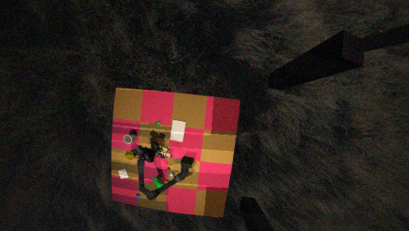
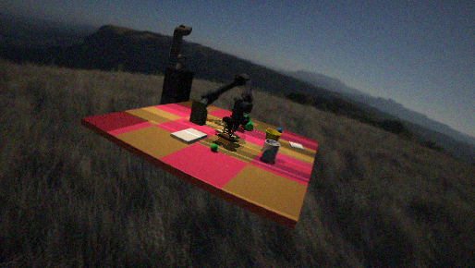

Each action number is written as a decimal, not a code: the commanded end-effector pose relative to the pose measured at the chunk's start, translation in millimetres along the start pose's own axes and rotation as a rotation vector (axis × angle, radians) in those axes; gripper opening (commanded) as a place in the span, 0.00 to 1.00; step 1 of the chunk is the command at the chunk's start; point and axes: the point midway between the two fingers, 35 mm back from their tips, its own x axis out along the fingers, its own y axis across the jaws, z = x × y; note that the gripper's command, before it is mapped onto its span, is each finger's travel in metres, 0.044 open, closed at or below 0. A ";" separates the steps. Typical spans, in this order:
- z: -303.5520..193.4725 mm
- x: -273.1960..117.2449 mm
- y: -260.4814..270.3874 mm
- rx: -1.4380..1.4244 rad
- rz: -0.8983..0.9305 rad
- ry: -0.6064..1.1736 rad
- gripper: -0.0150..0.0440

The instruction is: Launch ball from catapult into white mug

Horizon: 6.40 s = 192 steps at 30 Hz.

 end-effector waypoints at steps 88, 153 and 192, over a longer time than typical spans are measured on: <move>-168.7 3.6 169.1 -0.248 0.019 0.005 0.76; -159.6 -29.6 158.0 -0.246 -0.019 0.003 0.25; -134.6 -73.1 98.4 -0.120 -0.017 0.148 0.25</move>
